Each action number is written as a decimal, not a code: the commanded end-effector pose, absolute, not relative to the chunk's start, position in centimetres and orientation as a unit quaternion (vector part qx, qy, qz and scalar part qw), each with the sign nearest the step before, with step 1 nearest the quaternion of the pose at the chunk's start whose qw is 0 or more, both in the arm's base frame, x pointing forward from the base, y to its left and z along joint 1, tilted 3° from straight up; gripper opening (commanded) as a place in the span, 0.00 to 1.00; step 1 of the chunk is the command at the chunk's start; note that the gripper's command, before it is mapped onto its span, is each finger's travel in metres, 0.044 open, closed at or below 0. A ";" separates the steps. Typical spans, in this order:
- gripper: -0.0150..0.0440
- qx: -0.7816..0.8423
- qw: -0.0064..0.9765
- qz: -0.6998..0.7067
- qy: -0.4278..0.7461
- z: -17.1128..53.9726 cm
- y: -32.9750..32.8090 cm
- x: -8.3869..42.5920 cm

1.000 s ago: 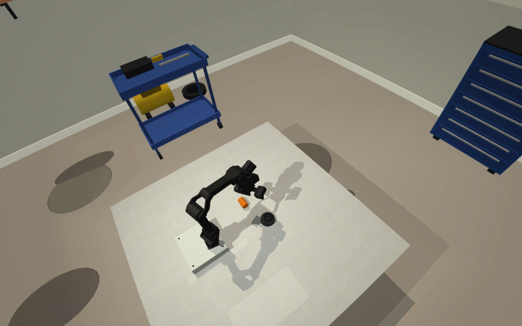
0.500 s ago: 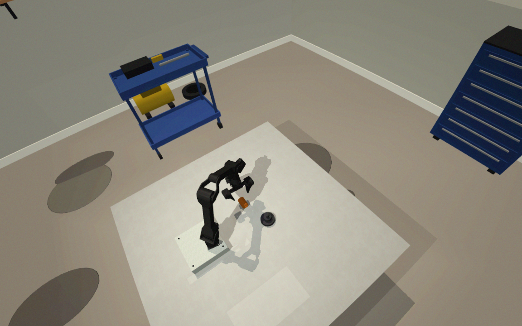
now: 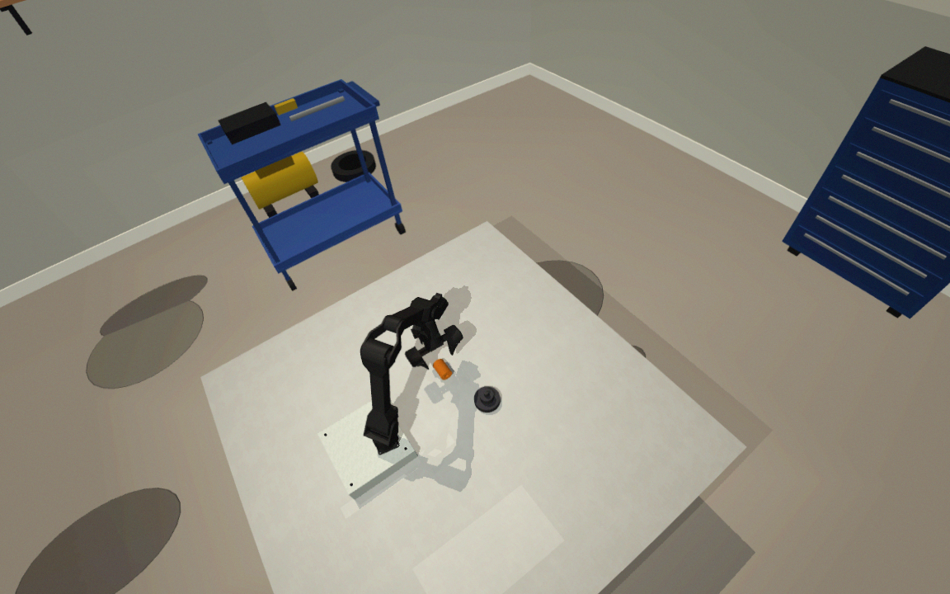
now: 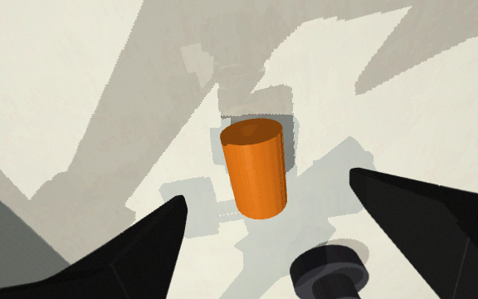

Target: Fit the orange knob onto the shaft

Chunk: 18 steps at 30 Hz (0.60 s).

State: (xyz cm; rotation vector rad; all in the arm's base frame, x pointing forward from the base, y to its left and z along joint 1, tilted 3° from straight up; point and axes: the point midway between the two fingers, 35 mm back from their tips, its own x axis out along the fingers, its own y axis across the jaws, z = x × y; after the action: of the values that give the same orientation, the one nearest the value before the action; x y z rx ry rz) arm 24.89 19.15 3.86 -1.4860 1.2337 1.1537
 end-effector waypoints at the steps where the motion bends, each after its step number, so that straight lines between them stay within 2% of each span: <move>1: 1.00 -0.596 0.426 0.466 0.496 3.0 19.1 24.8; 18: 1.00 -0.596 0.426 0.465 0.496 0.3 19.0 25.0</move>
State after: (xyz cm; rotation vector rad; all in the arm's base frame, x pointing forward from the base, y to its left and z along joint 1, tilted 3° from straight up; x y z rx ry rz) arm 25.07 19.13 0.99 -1.4857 1.2331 1.1539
